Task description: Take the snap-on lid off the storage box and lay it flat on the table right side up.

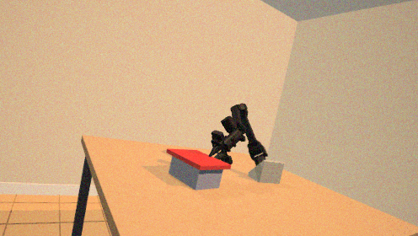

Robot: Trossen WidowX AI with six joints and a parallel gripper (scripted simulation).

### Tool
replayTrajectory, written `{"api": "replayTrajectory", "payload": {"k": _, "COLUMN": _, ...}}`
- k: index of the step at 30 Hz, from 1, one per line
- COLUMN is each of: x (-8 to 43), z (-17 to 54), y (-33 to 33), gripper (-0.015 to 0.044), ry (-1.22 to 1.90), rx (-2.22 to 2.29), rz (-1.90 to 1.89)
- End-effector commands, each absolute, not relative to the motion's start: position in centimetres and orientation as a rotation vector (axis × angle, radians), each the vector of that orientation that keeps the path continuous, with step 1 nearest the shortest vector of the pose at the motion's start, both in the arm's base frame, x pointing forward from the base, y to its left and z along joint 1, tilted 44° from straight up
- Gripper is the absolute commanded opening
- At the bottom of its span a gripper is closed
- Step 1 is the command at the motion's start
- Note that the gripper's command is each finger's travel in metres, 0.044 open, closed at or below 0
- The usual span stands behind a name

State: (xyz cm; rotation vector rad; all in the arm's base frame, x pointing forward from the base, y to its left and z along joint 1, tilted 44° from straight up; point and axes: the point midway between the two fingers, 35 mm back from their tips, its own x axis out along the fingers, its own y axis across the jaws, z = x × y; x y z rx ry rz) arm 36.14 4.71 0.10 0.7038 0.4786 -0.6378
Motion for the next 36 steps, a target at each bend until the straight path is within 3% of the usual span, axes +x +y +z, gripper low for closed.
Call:
{"api": "replayTrajectory", "payload": {"k": 1, "x": 36.15, "z": 0.24, "y": 4.87, "gripper": 0.0, "ry": 0.478, "rx": 0.704, "rz": -0.636}}
{"api": "replayTrajectory", "payload": {"k": 36, "x": 36.05, "z": 0.75, "y": 5.36, "gripper": 0.0, "ry": 0.478, "rx": 0.704, "rz": -0.636}}
